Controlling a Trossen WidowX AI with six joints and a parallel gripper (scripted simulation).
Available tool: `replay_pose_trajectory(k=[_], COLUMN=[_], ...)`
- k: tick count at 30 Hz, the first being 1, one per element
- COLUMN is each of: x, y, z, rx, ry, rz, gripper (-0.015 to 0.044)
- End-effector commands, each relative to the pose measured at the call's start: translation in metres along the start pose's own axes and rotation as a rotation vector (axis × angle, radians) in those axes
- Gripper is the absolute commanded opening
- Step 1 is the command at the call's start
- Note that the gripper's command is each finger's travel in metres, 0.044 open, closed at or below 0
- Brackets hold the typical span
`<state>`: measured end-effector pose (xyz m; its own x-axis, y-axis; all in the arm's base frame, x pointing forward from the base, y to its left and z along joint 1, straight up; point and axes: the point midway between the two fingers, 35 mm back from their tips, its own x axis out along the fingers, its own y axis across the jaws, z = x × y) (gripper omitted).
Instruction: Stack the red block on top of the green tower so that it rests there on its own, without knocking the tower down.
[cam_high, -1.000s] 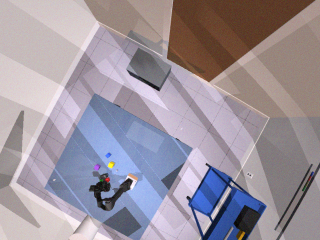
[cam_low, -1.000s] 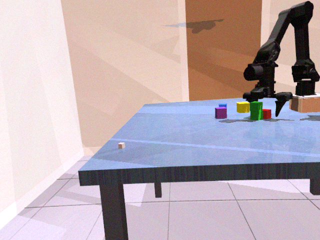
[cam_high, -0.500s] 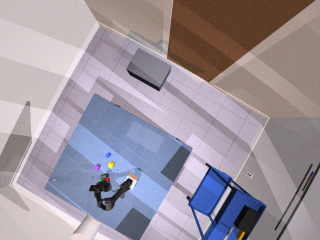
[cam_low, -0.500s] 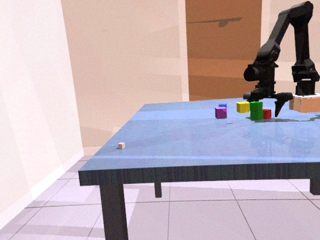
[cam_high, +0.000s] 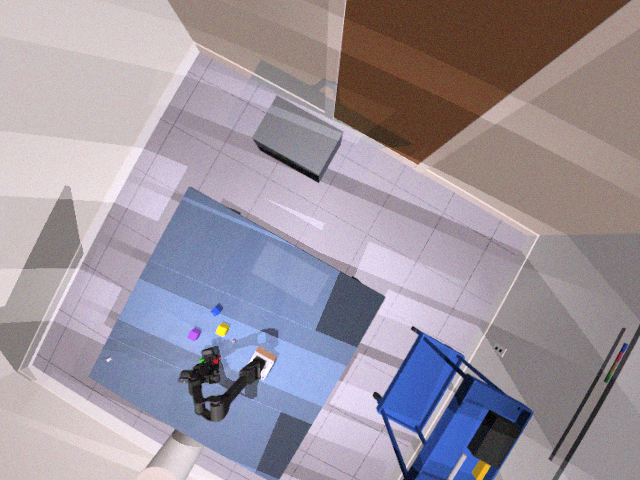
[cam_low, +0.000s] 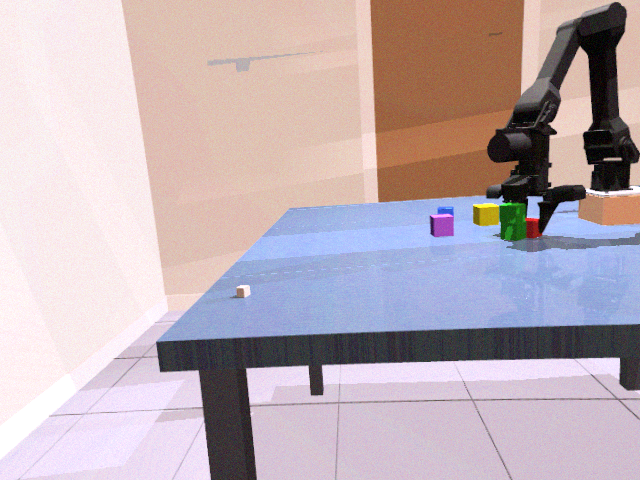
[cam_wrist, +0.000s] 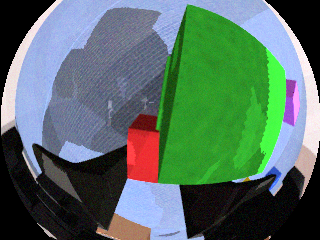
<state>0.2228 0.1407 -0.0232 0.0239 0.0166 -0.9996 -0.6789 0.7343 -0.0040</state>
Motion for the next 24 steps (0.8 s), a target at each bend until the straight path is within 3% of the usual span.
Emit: replay_pose_trajectory(k=[1,4,24], x=[-0.001,-0.008,-0.105], y=[0.000,0.000,0.000], z=[0.000,0.000,0.001], rx=[-0.003,-0.003,-0.003], ry=[0.001,0.001,0.000], rz=[0.002,0.002,0.001], gripper=[0.0078,0.0000,0.0000])
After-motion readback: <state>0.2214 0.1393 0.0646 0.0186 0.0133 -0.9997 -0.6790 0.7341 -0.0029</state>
